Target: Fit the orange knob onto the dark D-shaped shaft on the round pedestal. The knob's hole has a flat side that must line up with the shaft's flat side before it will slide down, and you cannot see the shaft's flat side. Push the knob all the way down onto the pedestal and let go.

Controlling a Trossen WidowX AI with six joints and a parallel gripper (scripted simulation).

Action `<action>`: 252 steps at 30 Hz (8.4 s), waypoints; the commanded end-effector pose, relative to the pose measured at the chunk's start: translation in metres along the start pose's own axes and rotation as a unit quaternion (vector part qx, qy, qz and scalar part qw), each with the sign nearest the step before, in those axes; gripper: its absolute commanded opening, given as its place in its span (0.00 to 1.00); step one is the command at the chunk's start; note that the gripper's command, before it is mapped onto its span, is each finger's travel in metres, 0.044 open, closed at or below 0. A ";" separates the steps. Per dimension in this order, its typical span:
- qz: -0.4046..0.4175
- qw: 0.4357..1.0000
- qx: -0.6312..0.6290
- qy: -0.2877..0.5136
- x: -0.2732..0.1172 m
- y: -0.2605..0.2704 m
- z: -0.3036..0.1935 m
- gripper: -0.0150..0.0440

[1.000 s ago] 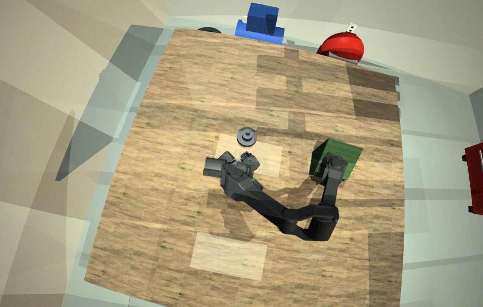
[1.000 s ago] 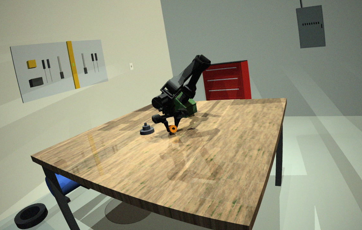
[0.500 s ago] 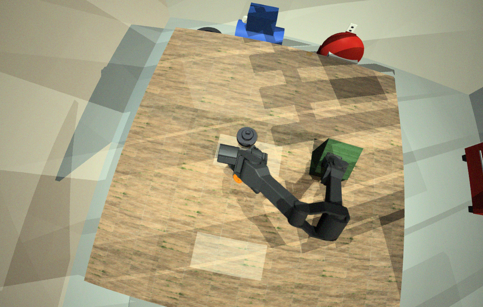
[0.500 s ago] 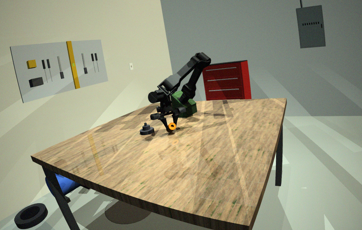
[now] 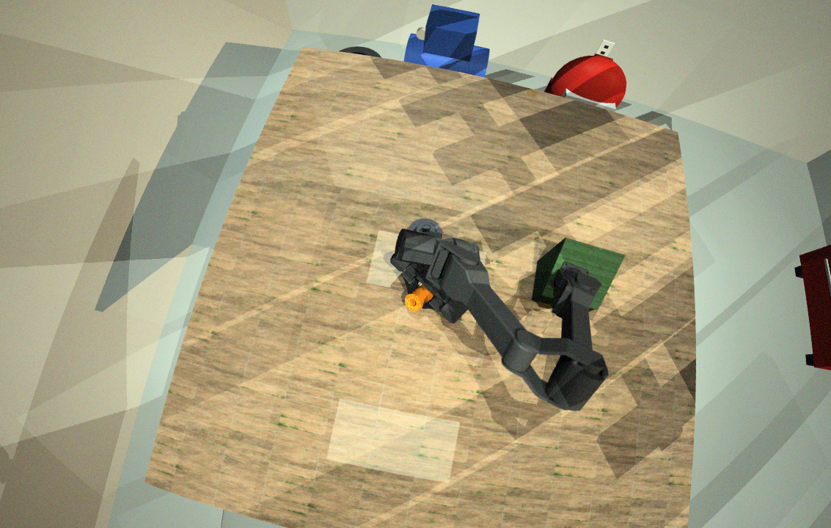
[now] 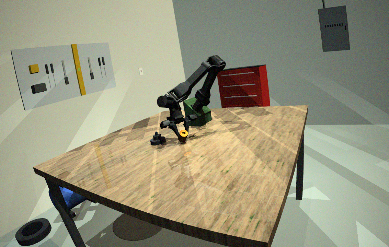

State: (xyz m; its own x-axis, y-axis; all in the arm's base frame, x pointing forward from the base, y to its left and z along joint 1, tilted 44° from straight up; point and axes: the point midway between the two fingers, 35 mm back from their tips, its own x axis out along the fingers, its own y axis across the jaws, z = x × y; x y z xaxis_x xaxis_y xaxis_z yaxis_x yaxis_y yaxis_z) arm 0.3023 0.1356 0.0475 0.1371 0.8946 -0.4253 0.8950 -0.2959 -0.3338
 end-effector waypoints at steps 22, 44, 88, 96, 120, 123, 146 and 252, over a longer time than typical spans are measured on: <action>-0.001 0.985 0.007 0.173 -0.005 -0.002 0.023 0.56; -0.001 0.986 0.006 0.168 -0.008 -0.002 0.028 0.56; 0.002 0.986 0.009 0.169 -0.009 -0.001 0.030 1.00; 0.005 0.988 0.007 0.152 -0.022 0.015 0.035 1.00; 0.003 0.986 0.006 0.167 -0.083 0.001 -0.002 1.00; 0.003 0.986 0.006 0.167 -0.083 0.001 -0.002 1.00; -0.011 0.979 -0.024 -0.202 -0.105 0.002 -0.003 1.00; -0.177 0.488 -0.850 -0.093 0.003 -0.001 0.043 0.58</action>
State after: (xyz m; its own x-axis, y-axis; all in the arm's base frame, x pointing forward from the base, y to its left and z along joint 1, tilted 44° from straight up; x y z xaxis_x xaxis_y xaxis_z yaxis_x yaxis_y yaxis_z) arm 0.2842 0.1234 0.0102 -0.0524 0.6915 -0.7205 -0.0767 0.7166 0.6933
